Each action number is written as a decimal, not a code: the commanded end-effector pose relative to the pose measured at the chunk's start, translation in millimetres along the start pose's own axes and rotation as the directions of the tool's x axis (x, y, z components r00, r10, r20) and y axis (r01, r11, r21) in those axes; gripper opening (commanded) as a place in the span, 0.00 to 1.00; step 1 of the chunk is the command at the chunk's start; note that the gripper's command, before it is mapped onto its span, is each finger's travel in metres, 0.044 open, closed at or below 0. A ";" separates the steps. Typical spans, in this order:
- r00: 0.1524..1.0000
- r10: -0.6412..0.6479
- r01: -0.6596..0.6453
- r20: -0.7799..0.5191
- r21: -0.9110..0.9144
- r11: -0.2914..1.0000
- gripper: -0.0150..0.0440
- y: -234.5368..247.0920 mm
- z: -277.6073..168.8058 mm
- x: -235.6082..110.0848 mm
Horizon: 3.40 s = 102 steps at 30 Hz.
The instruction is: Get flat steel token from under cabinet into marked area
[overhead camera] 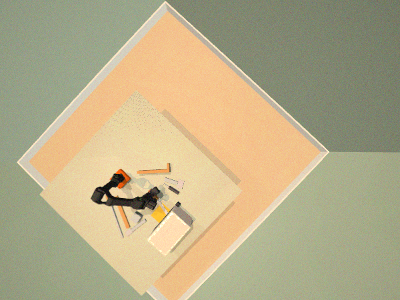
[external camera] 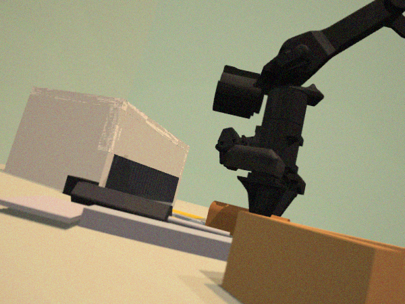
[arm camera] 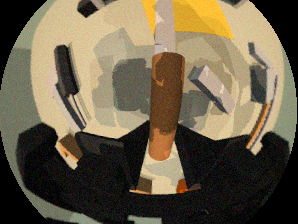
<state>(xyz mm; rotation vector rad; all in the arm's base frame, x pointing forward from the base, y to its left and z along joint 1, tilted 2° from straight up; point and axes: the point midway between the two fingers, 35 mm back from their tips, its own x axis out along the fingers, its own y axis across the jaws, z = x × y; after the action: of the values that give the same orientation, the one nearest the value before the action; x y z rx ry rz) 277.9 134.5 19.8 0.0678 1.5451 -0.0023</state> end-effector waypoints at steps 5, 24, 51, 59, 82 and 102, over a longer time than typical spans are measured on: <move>1.000 -0.001 0.001 -0.005 0.004 1.000 0.25 0.2 -12.2 0.8; 1.000 0.000 0.000 -0.008 0.004 1.000 0.25 1.5 -38.1 1.0; 1.000 0.001 -0.001 -0.007 0.000 1.000 0.25 5.1 -67.3 0.3; 1.000 0.001 -0.001 -0.009 0.003 1.000 0.25 11.7 -70.9 -1.2; 1.000 0.001 -0.001 -0.012 0.009 1.000 0.71 15.2 -74.7 -1.3; 1.000 0.002 -0.002 -0.005 0.007 1.000 0.58 15.8 -74.3 0.1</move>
<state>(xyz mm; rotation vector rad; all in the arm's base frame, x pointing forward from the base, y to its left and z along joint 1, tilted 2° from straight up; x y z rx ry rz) 203.9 153.5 18.1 0.0742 1.5504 -0.0058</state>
